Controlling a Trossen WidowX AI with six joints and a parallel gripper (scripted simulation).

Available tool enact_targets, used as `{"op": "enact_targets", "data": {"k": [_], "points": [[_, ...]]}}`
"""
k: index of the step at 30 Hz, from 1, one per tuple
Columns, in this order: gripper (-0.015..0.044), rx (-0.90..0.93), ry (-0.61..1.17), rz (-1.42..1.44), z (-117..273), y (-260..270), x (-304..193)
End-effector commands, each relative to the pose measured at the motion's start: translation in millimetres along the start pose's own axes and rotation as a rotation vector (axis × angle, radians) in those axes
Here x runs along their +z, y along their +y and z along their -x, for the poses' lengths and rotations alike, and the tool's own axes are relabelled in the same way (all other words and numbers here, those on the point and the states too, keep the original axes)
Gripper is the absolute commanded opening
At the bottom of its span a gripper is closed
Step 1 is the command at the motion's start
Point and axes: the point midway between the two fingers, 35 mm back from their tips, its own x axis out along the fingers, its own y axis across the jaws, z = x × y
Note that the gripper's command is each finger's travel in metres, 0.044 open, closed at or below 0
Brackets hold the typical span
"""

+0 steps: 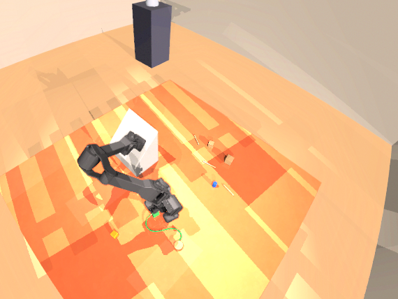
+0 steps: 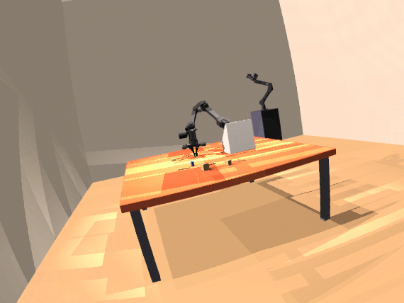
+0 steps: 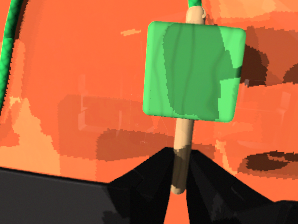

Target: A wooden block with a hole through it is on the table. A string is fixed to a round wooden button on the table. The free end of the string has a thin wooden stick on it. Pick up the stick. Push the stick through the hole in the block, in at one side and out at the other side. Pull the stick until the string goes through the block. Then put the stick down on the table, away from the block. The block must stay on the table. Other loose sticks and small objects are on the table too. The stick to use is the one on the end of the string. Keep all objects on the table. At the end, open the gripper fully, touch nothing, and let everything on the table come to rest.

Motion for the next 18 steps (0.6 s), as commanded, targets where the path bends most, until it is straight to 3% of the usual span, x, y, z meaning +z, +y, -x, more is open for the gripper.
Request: {"op": "enact_targets", "data": {"k": [1,18], "points": [[0.0,-0.001,-0.004,-0.004,-1,0,-5],[0.0,0.004,-0.004,-0.004,0,0,-26]]}}
